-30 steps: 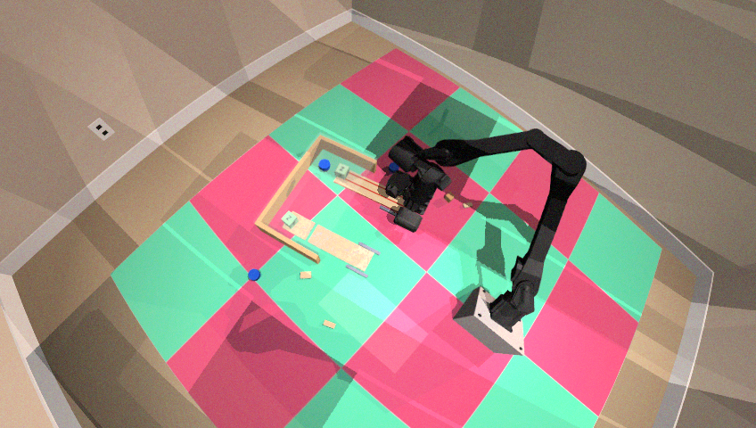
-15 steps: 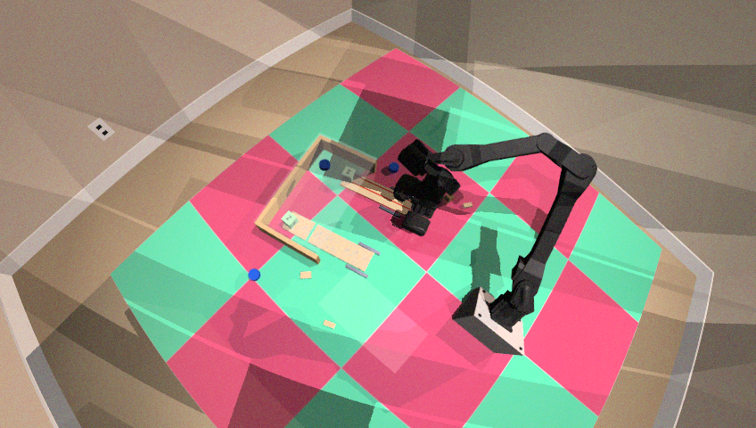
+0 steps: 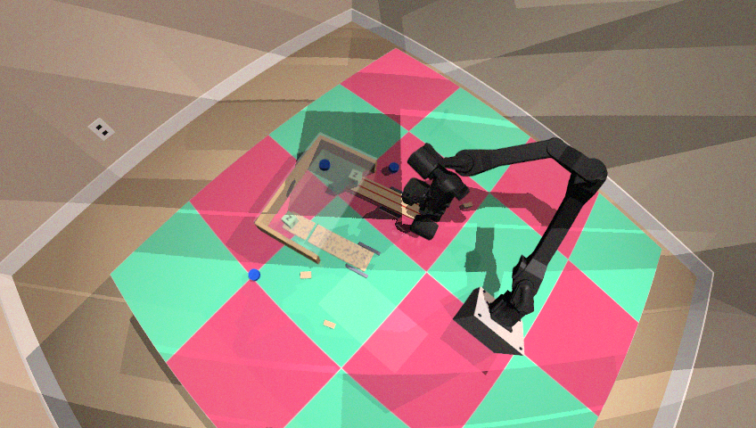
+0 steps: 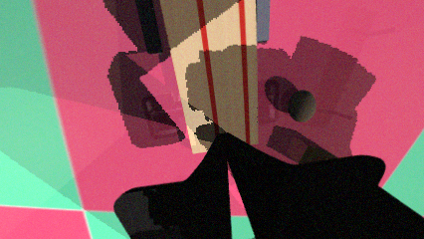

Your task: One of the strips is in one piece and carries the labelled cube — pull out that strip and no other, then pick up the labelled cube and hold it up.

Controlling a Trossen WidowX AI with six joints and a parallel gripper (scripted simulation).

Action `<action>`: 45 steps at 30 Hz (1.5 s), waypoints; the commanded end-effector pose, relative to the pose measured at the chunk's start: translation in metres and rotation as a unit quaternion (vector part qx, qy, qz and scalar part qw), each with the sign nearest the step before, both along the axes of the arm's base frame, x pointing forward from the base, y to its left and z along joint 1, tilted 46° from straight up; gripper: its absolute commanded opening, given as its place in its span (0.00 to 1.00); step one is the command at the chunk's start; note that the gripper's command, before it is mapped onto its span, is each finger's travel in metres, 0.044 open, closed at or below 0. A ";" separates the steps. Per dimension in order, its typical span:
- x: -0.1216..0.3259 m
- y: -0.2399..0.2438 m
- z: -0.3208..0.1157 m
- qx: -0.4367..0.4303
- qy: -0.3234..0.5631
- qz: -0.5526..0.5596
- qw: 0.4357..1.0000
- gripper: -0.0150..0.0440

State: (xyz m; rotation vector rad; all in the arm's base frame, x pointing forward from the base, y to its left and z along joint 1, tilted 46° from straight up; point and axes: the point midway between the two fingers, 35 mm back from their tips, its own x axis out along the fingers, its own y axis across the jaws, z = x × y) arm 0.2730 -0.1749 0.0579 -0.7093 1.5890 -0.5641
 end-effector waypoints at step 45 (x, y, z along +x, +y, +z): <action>-0.078 -0.005 0.006 0.001 0.014 -0.009 1.000 0.25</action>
